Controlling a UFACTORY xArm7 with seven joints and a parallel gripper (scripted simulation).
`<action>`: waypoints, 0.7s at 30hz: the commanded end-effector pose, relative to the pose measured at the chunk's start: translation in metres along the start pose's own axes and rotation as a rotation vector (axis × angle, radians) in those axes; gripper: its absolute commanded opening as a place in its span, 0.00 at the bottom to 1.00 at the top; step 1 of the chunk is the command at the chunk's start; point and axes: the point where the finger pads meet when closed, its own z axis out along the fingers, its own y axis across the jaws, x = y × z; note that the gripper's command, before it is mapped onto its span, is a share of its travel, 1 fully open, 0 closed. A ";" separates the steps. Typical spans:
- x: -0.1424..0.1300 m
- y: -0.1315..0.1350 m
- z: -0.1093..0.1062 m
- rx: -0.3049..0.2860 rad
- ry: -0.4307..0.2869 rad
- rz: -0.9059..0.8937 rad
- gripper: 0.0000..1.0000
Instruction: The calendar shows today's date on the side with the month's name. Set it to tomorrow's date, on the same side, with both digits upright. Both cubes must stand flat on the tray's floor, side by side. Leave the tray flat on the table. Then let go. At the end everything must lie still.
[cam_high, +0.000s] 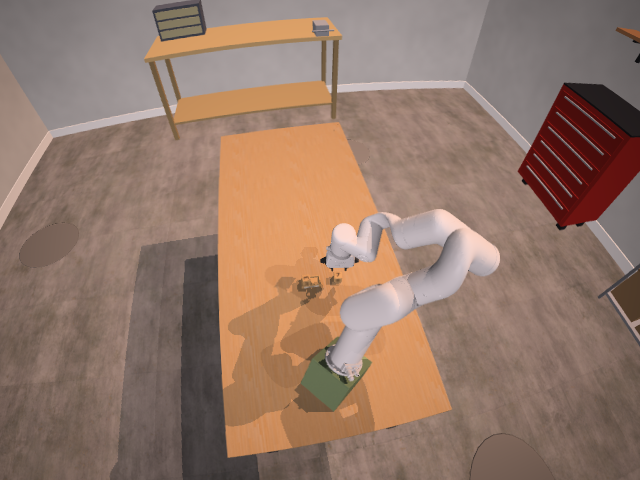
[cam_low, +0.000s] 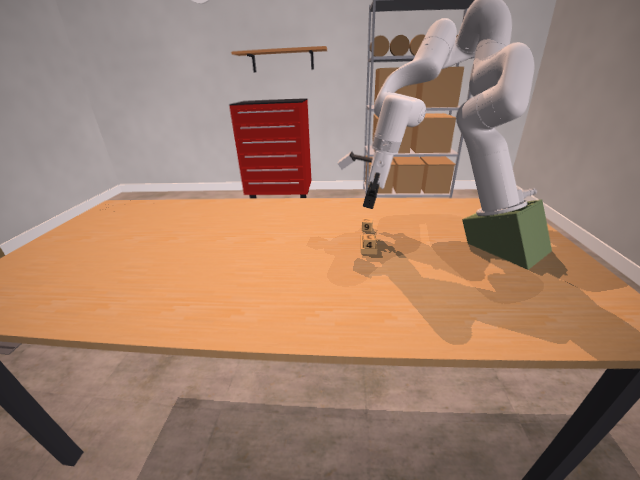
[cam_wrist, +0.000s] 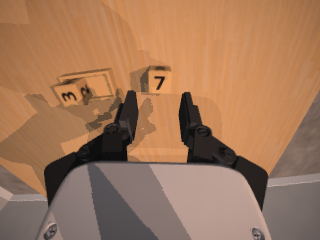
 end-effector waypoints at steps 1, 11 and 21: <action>0.001 0.000 -0.001 0.000 0.022 0.002 0.49; 0.000 0.002 0.001 -0.015 0.098 0.004 0.49; -0.003 0.000 0.000 -0.004 0.248 0.003 0.49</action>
